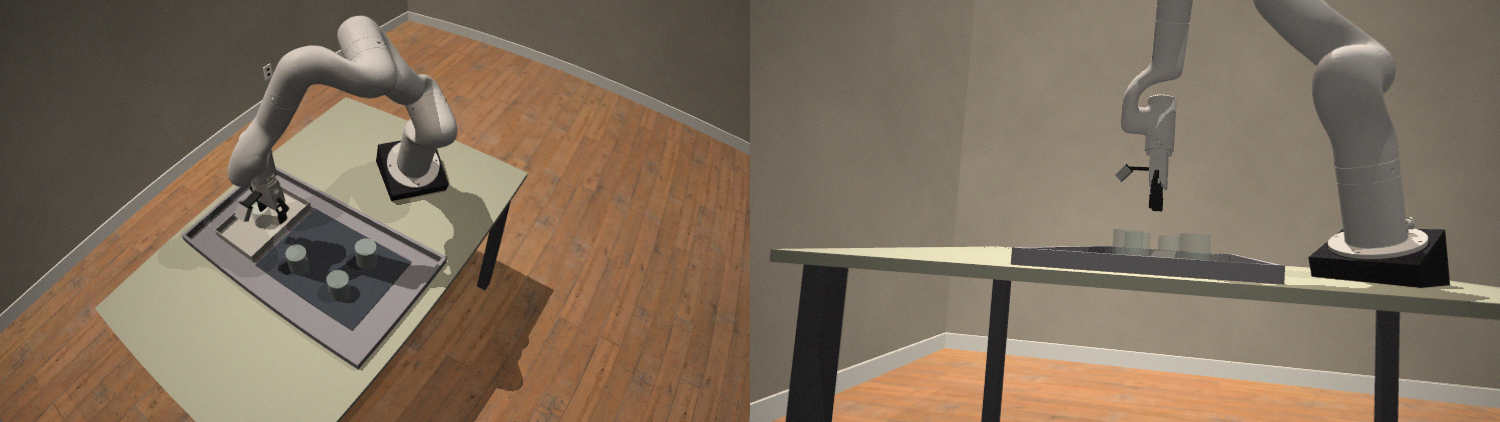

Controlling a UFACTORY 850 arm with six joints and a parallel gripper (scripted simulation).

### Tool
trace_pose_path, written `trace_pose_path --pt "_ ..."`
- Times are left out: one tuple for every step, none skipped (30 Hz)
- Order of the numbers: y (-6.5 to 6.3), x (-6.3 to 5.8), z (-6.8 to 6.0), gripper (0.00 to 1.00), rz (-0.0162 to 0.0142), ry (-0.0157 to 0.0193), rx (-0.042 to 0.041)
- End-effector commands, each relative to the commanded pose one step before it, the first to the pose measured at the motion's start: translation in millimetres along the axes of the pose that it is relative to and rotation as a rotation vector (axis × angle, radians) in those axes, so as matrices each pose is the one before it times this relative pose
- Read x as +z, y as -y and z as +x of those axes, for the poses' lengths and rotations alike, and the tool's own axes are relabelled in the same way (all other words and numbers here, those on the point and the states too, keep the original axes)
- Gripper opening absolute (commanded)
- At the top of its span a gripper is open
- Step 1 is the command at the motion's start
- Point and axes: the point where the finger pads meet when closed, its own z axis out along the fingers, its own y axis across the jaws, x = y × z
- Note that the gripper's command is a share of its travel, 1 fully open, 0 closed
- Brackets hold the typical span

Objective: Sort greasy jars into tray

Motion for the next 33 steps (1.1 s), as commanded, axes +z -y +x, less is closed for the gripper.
trace_pose_path --pt "29.4 -1.05 9.82 1.0 -0.0029 -0.00113 0.00034" --pt "7.83 0.0 2.26 1.0 0.0 0.0 0.0" --pt "7.83 0.0 2.26 1.0 0.0 0.0 0.0" --pt "0.0 0.0 0.0 1.0 0.0 0.0 0.0" --pt "0.0 0.0 0.0 1.0 0.0 0.0 0.0" --pt "7.83 0.0 2.26 1.0 0.0 0.0 0.0" --pt "7.83 0.0 2.26 1.0 0.0 0.0 0.0" --pt "7.83 0.0 2.26 1.0 0.0 0.0 0.0" --pt "7.83 0.0 2.26 1.0 0.0 0.0 0.0" --pt "7.83 0.0 2.26 1.0 0.0 0.0 0.0" --pt "7.83 0.0 2.26 1.0 0.0 0.0 0.0" --pt "7.83 0.0 2.26 1.0 0.0 0.0 0.0" --pt "7.83 0.0 2.26 1.0 0.0 0.0 0.0" --pt "7.83 0.0 2.26 1.0 0.0 0.0 0.0" --pt "0.0 0.0 0.0 1.0 0.0 0.0 0.0" --pt "0.0 0.0 0.0 1.0 0.0 0.0 0.0" --pt "0.0 6.11 0.0 1.0 0.0 0.0 0.0" --pt "0.0 6.11 0.0 1.0 0.0 0.0 0.0" --pt "0.0 6.11 0.0 1.0 0.0 0.0 0.0" --pt "0.0 6.11 0.0 1.0 0.0 0.0 0.0" --pt "0.0 0.0 0.0 1.0 0.0 0.0 0.0" --pt "0.0 0.0 0.0 1.0 0.0 0.0 0.0" --pt "0.0 6.11 0.0 1.0 0.0 0.0 0.0" --pt "0.0 6.11 0.0 1.0 0.0 0.0 0.0" --pt "0.0 6.11 0.0 1.0 0.0 0.0 0.0" --pt "0.0 6.11 0.0 1.0 0.0 0.0 0.0" --pt "0.0 6.11 0.0 1.0 0.0 0.0 0.0" --pt "0.0 0.0 0.0 1.0 0.0 0.0 0.0" --pt "0.0 0.0 0.0 1.0 0.0 0.0 0.0" --pt "0.0 0.0 0.0 1.0 0.0 0.0 0.0" --pt "0.0 0.0 0.0 1.0 0.0 0.0 0.0" --pt "0.0 0.0 0.0 1.0 0.0 0.0 0.0" --pt "0.0 0.0 0.0 1.0 0.0 0.0 0.0"
